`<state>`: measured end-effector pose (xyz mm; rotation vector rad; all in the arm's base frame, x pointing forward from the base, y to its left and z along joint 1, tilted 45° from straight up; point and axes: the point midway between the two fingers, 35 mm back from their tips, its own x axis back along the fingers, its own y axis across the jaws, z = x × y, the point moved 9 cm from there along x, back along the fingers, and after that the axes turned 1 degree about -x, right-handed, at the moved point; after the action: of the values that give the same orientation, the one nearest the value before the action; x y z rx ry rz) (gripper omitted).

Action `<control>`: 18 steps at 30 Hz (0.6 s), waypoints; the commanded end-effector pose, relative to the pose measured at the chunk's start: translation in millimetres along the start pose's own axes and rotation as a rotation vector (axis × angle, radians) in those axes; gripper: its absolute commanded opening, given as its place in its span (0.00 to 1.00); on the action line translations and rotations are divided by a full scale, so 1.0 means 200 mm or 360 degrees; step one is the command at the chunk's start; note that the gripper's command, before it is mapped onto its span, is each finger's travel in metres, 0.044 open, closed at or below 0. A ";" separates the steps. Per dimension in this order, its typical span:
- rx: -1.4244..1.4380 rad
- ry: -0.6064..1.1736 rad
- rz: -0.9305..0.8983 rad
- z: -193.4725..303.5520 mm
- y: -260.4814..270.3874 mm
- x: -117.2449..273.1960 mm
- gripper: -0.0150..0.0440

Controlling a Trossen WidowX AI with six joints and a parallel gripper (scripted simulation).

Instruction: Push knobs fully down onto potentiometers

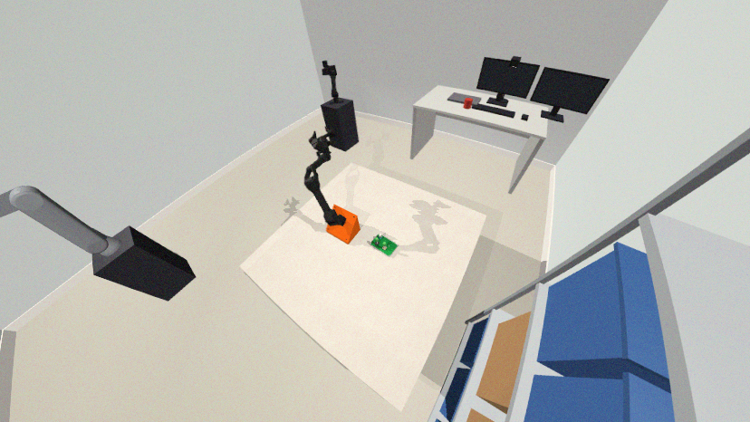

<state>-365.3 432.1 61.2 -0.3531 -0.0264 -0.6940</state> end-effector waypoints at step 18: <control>-0.0527 -0.0128 -0.0513 0.08 0.50 0.22 0.25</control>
<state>-284.2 477.4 52.4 -0.6383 -0.0483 -0.9555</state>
